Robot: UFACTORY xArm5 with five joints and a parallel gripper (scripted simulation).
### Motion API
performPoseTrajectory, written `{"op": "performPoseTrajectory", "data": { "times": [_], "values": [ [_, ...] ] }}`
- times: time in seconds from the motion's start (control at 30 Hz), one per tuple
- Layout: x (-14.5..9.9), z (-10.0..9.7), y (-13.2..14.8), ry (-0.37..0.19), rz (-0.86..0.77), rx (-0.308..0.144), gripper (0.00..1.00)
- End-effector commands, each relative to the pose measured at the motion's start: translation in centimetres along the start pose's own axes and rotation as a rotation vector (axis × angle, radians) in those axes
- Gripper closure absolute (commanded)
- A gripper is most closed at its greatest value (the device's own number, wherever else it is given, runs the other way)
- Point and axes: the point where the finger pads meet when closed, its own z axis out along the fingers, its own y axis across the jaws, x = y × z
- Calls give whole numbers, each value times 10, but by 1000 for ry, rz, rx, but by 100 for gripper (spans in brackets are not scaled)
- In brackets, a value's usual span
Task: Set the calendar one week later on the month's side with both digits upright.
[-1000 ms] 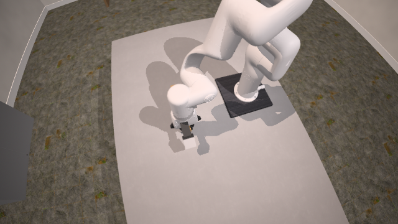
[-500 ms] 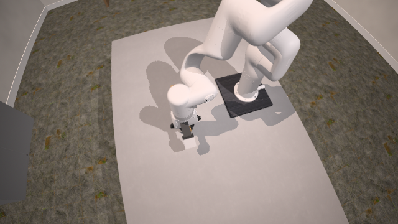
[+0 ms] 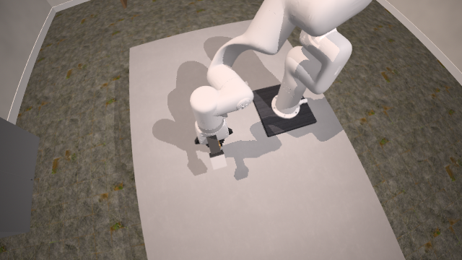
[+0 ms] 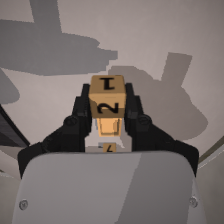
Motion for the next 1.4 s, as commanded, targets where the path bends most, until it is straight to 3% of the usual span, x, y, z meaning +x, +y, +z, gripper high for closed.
{"op": "performPoseTrajectory", "data": {
  "times": [0.0, 0.2, 0.6, 0.67, 0.7, 0.73, 0.8, 0.83, 0.9, 0.93, 1.03, 1.37],
  "values": [
    [0, -34, -1, 0, 0, 1, 71],
    [0, -49, -1, 0, 0, 1, 71],
    [-10, -51, 1, 0, 0, 1, 71],
    [-51, -54, 6, 0, -1, 1, 71],
    [-51, -54, 6, 0, -1, 1, 71],
    [-77, -57, 6, -1, -2, 1, 71],
    [-77, -57, 6, -1, -2, 1, 71],
    [-101, -59, 4, -1, -3, 1, 71],
    [-101, -59, 4, -1, -3, 1, 71],
    [-118, -60, 2, -1, -3, 1, 71],
    [-127, -61, 1, -1, -3, 1, 71],
    [-127, -61, 1, -1, -3, 1, 71]
  ]
}}
